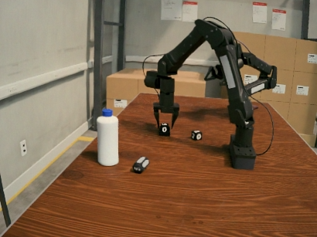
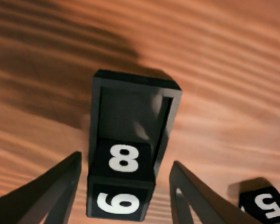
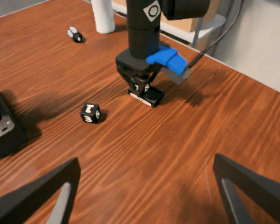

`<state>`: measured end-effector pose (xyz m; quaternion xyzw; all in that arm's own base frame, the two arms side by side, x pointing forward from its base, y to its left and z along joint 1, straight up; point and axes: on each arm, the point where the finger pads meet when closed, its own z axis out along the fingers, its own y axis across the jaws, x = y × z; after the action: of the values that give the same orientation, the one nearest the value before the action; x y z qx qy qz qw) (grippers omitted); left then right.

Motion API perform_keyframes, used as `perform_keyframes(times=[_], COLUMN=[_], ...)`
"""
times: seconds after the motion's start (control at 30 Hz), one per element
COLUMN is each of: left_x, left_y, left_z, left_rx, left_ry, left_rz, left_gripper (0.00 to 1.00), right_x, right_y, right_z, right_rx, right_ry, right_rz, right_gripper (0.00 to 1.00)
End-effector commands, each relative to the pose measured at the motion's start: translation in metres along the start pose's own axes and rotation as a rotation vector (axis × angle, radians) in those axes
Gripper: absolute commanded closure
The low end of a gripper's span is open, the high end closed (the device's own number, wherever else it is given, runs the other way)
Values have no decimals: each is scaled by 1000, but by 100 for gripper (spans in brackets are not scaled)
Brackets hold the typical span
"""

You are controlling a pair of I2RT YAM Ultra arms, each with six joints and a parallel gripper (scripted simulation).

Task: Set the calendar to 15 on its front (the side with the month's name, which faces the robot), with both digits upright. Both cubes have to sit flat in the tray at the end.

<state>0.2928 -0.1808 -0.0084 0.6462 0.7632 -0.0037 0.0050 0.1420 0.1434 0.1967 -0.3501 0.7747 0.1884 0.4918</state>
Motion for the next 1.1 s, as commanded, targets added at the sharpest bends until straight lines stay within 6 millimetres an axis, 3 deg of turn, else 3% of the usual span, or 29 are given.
perform_keyframes(times=[0.0, 0.43, 0.47, 0.63, 0.83, 1.07], left_x=[-7, -7, -4, -3, -2, -1], left_y=[0, 4, 6, 13, 12, 3], left_z=[-18, -43, -40, -54, -104, -85], left_rx=[-38, -42, -35, -43, -43, 0], left_ry=[-33, -35, -29, -35, -34, 2], left_rz=[2, 4, 3, 0, 6, 3], left_gripper=[45, 45, 36, 36, 36, 36], right_x=[-6, -6, -6, -6, -6, -6], right_y=[0, 0, 0, 0, 0, 0], right_z=[-7, -7, -7, -7, -7, -7], right_rx=[-2, -2, -2, -2, -2, -2], right_ry=[-21, -21, -21, -21, -21, -21], right_rz=[0, 0, 0, 0, 0, 0], right_gripper=[0, 0, 0, 0, 0, 0])
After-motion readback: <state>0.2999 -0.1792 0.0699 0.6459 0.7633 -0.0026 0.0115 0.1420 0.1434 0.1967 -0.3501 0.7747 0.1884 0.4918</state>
